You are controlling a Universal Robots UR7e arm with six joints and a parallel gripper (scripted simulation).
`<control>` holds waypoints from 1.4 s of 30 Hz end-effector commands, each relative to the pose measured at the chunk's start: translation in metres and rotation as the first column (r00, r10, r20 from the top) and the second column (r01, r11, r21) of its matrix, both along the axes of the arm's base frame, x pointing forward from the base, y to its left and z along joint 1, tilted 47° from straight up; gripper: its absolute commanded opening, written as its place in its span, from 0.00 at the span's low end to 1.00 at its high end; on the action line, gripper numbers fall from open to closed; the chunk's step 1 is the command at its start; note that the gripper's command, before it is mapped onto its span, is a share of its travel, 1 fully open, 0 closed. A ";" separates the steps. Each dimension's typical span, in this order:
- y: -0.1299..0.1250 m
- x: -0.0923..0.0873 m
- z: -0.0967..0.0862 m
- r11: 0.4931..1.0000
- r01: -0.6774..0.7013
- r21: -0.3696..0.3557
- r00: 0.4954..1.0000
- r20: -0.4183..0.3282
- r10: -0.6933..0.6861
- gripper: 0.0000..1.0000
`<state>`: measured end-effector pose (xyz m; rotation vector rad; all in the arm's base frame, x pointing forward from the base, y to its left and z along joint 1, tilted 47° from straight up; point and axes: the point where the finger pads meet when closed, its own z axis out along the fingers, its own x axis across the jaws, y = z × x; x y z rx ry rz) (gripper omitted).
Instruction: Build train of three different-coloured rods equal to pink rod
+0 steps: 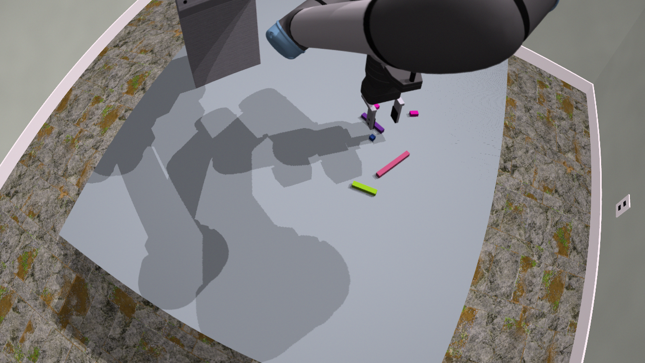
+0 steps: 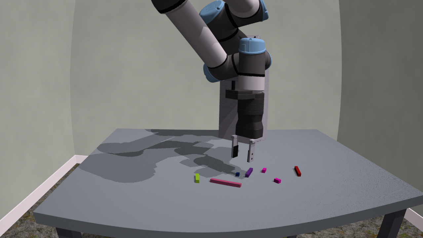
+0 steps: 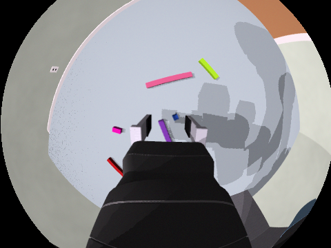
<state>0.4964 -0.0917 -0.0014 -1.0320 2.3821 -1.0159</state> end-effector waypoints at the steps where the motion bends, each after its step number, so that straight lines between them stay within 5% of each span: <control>1: -0.019 -0.002 0.016 1.000 -0.023 -0.002 1.000 -0.009 0.023 1.00; 42: -0.026 -0.002 0.022 1.000 -0.025 -0.006 1.000 -0.006 0.025 1.00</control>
